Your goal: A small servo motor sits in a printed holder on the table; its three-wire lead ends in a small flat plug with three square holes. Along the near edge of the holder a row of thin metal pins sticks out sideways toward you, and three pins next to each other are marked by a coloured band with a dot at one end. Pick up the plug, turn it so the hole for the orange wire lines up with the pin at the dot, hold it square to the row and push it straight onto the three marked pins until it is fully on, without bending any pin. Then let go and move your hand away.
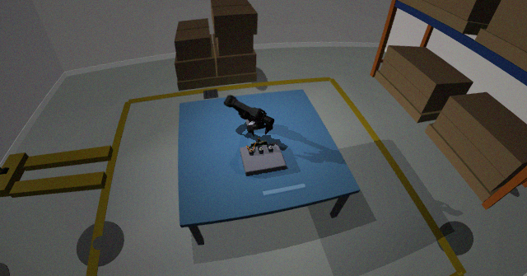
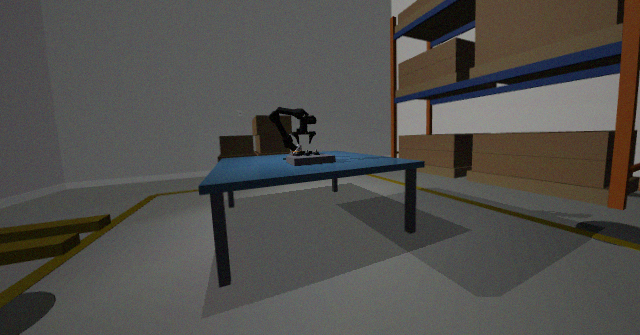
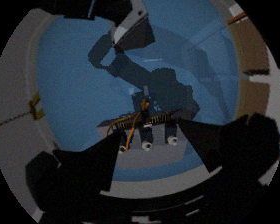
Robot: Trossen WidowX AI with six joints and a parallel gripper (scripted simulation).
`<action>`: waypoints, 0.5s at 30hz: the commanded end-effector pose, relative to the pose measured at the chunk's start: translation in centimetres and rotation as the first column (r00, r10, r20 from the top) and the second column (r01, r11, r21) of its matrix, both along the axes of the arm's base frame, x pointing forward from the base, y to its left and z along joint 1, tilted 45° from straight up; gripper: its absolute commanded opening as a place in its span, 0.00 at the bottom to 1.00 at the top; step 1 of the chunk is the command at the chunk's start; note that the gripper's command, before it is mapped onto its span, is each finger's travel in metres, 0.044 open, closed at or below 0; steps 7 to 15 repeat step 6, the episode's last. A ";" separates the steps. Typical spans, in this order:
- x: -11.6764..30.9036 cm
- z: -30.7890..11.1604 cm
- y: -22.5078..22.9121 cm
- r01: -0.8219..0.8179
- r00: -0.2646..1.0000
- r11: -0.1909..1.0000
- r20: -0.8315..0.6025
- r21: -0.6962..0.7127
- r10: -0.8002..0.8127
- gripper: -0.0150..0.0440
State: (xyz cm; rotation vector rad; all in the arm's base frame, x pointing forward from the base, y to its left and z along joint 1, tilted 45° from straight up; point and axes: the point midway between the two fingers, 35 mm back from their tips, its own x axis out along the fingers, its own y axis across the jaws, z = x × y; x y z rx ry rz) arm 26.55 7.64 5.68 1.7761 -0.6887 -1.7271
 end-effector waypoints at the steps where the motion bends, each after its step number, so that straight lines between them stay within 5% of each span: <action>1: -0.1 0.0 0.0 0.004 1.000 1.000 -0.002 0.003 -0.004 1.00; 15: -0.1 0.0 0.0 0.004 1.000 1.000 -0.002 0.003 -0.004 1.00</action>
